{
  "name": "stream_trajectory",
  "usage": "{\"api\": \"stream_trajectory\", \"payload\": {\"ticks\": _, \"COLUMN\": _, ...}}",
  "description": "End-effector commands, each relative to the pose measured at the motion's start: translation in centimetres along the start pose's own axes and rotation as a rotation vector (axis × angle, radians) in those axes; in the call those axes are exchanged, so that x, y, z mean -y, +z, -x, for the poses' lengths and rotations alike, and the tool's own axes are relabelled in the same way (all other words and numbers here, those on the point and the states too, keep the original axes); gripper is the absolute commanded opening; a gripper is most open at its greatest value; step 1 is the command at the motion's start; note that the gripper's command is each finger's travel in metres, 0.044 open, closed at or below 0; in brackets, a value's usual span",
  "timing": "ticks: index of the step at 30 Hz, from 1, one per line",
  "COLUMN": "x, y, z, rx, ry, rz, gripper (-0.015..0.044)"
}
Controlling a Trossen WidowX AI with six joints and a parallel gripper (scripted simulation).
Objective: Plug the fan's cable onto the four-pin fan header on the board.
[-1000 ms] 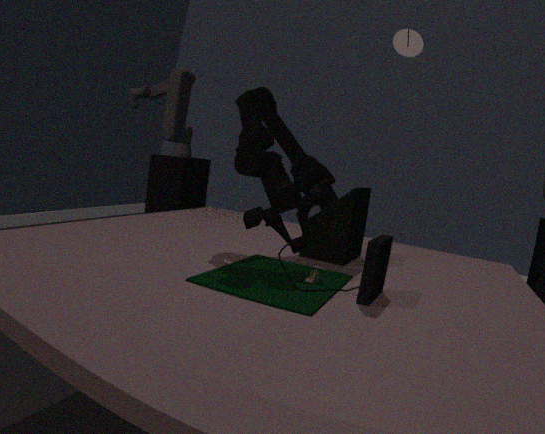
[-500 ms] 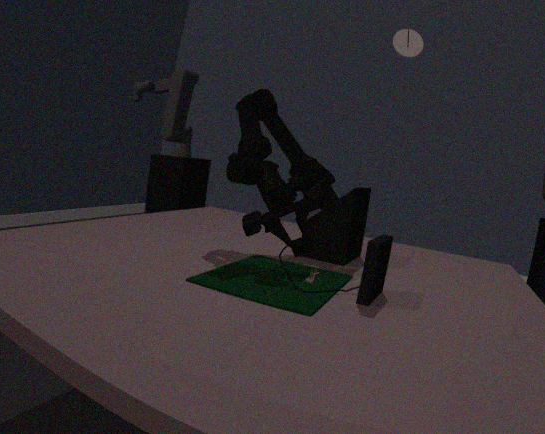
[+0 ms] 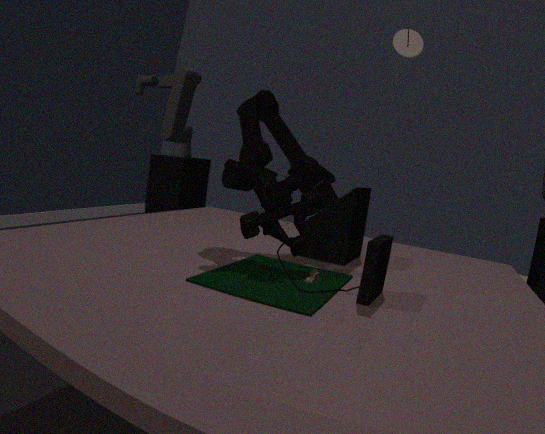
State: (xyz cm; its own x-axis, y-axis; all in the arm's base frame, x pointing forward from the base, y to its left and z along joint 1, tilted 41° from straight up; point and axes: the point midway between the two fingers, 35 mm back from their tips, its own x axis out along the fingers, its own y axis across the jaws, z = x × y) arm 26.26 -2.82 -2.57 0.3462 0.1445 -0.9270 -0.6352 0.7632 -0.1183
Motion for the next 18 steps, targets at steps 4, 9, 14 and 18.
{"api": "stream_trajectory", "payload": {"ticks": 4, "x": 0.2, "y": 0.2, "z": 0.5, "rx": 0.097, "ry": -0.02, "rz": 0.035, "gripper": 0.0}}
{"api": "stream_trajectory", "payload": {"ticks": 9, "x": 0.3, "y": 0.2, "z": 0.8, "rx": 0.161, "ry": -0.038, "rz": 0.06, "gripper": 0.0}}
{"api": "stream_trajectory", "payload": {"ticks": 14, "x": 0.5, "y": 0.2, "z": 1.2, "rx": 0.223, "ry": -0.06, "rz": 0.089, "gripper": 0.0}}
{"api": "stream_trajectory", "payload": {"ticks": 18, "x": 0.5, "y": 0.2, "z": 1.6, "rx": 0.271, "ry": -0.081, "rz": 0.114, "gripper": 0.0}}
